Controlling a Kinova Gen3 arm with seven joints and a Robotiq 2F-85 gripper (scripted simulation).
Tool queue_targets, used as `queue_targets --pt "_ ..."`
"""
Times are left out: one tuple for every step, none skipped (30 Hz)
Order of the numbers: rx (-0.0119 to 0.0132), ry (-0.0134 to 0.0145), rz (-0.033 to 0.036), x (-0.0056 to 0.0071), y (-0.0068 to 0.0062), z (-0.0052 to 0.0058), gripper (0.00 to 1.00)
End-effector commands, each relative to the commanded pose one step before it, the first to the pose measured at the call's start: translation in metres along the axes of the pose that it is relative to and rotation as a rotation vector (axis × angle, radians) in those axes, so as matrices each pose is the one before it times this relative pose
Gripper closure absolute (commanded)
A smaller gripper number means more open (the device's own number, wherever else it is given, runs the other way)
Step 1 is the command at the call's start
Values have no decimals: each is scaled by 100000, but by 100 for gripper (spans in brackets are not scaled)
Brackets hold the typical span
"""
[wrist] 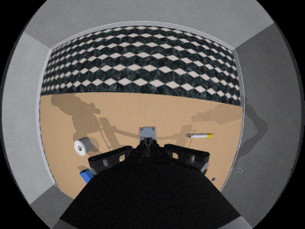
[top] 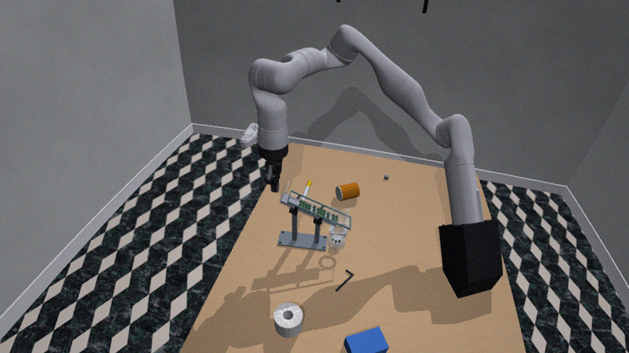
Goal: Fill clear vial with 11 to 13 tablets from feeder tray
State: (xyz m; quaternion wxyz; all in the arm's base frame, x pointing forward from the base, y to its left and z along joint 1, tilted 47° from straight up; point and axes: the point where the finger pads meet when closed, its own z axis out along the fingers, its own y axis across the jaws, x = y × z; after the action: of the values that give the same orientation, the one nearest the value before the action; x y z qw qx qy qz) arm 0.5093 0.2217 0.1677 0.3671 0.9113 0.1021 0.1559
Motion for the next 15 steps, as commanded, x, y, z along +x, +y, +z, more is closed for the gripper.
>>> queue_targets --pt "340 142 374 590 -297 -274 100" --pt "0 0 0 52 0 -23 100" --pt "0 0 0 8 0 -4 100" --pt "0 0 0 0 0 0 100" --pt "0 0 0 0 0 0 100" --pt "0 0 0 0 0 0 100" --pt "0 0 0 0 0 0 100" --pt "0 0 0 0 0 0 100" --pt "0 0 0 0 0 0 100" --pt "0 0 0 -3 0 1 100" --pt "0 0 0 -21 0 9 100" --pt "0 0 0 -52 0 23 100" --pt "0 0 0 0 0 0 100" --pt "0 0 0 0 0 0 100" --pt "0 0 0 -92 0 40 100"
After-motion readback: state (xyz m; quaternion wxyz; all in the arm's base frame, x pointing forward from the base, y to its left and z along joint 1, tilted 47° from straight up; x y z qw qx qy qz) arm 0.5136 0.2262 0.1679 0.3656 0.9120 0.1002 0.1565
